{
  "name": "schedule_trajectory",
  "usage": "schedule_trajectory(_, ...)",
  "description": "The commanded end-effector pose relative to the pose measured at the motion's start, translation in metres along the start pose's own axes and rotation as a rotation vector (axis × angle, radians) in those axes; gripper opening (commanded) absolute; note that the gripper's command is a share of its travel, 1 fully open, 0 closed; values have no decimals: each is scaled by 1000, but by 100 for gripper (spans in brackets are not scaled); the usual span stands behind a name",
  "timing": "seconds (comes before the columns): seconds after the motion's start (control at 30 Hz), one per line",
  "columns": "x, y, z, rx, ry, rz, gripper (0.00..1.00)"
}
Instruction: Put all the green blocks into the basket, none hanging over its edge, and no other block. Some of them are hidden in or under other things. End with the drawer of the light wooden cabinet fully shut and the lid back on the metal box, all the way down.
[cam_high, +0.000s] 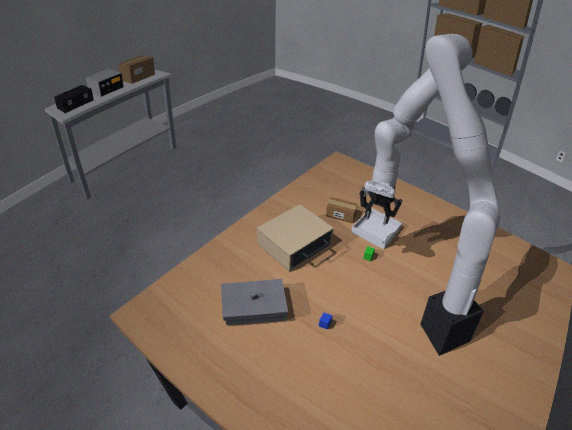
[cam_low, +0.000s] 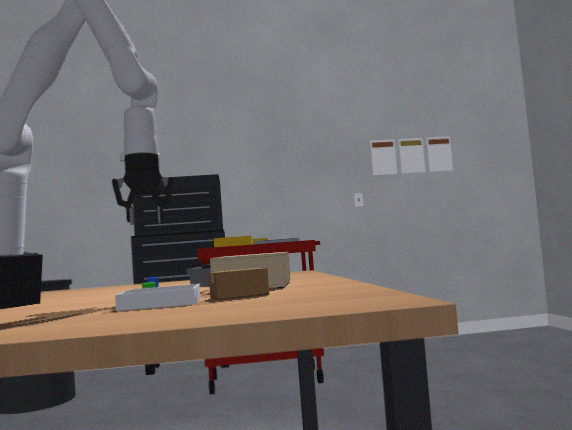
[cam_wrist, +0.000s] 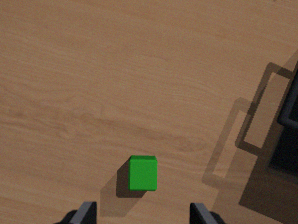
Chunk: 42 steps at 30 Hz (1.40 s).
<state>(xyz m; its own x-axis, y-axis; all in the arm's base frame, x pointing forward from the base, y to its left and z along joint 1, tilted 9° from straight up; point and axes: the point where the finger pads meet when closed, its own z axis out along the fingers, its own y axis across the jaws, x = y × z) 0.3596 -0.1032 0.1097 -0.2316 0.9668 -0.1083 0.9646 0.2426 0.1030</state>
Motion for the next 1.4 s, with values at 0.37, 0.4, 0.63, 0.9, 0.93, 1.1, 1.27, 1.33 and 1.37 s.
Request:
schedule_trajectory(0.37, -1, 0, 29, -1, 0, 0, 63)
schedule_trajectory(0.4, -1, 0, 29, -1, 0, 0, 63)
schedule_trajectory(0.63, -1, 0, 50, -1, 0, 0, 63)
schedule_trajectory(0.9, -1, 0, 79, -1, 0, 0, 63)
schedule_trajectory(0.93, -1, 0, 82, -1, 0, 0, 63)
schedule_trajectory(1.1, -1, 0, 92, -1, 0, 0, 63)
schedule_trajectory(1.27, -2, 0, 105, -1, 0, 0, 63)
schedule_trajectory(1.33, -2, 0, 109, -1, 0, 0, 63)
schedule_trajectory(1.37, -2, 0, 111, -1, 0, 0, 63)
